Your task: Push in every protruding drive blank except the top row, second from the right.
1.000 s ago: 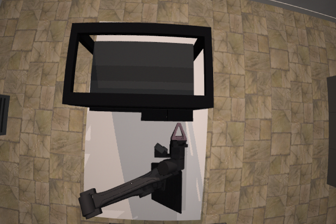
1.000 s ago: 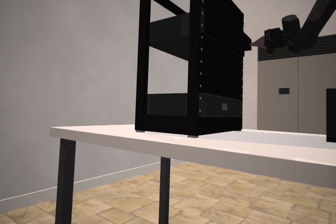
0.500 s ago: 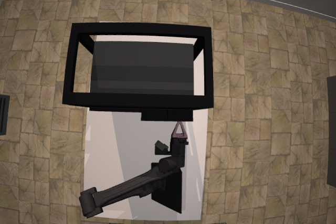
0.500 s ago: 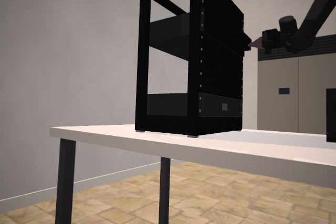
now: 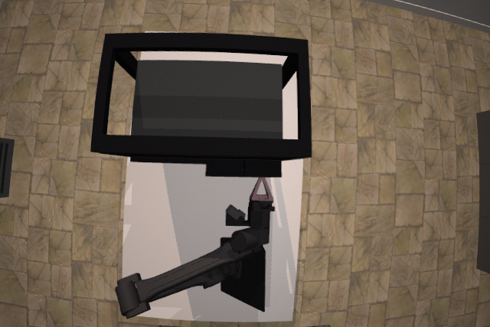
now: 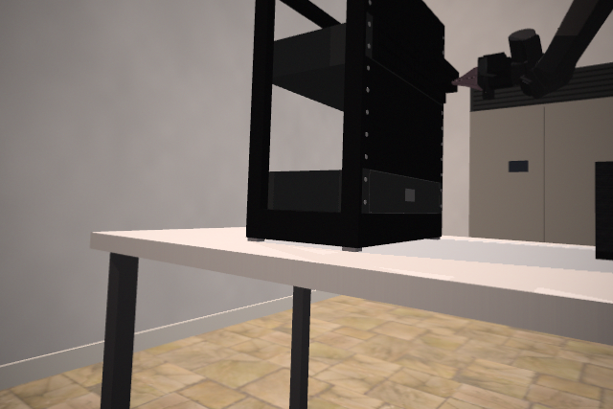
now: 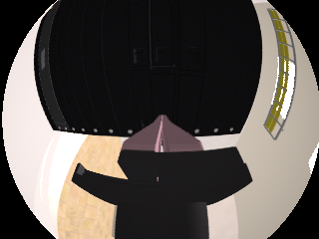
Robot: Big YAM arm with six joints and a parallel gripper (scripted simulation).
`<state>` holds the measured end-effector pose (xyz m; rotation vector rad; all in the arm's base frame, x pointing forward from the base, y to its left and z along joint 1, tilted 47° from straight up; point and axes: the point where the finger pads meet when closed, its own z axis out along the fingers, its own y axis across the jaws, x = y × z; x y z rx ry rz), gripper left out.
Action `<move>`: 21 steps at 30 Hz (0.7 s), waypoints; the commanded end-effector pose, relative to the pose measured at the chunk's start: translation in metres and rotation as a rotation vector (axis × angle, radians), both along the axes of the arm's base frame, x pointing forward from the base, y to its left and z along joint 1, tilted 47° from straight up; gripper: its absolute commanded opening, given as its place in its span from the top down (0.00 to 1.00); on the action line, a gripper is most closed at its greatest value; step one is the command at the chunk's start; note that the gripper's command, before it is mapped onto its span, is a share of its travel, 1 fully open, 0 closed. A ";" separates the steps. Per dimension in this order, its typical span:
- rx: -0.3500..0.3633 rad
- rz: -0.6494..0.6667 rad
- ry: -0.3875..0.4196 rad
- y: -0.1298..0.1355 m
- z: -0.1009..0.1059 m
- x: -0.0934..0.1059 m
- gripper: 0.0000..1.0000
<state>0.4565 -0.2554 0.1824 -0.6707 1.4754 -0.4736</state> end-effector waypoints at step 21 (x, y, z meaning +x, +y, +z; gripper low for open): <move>-0.025 0.022 -0.041 -0.005 0.027 0.049 1.00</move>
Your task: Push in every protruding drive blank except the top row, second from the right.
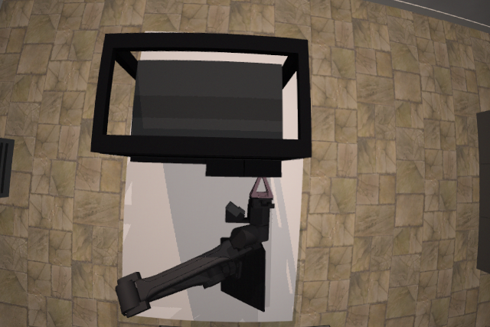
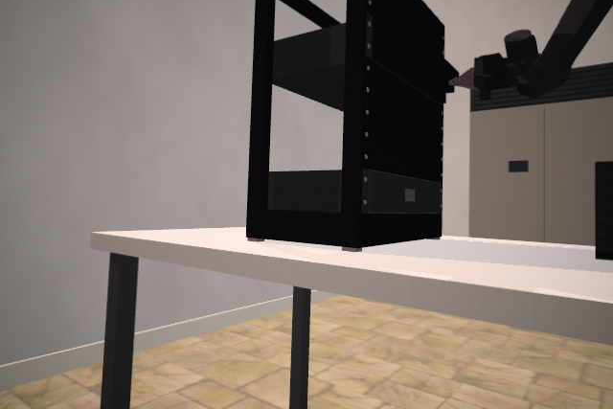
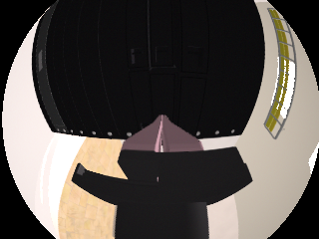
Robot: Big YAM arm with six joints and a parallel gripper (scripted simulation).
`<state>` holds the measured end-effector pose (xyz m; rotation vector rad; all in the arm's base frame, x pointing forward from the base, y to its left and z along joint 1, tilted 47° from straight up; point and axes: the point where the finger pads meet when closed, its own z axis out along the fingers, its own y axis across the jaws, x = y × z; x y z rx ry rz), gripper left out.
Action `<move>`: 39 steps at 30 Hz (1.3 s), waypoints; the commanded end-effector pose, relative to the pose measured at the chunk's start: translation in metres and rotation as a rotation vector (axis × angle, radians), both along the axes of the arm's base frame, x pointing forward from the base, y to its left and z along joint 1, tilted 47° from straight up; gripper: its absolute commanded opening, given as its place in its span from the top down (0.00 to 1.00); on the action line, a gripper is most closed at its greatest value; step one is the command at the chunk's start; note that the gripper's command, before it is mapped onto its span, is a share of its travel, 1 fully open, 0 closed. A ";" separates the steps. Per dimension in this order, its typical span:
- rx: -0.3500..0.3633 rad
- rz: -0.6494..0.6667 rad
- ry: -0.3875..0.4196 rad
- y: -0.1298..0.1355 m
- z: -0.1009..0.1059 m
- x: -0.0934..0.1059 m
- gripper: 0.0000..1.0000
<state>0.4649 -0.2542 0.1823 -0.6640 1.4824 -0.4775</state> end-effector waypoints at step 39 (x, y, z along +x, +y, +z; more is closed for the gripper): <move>-0.026 0.030 -0.045 -0.001 0.031 0.061 1.00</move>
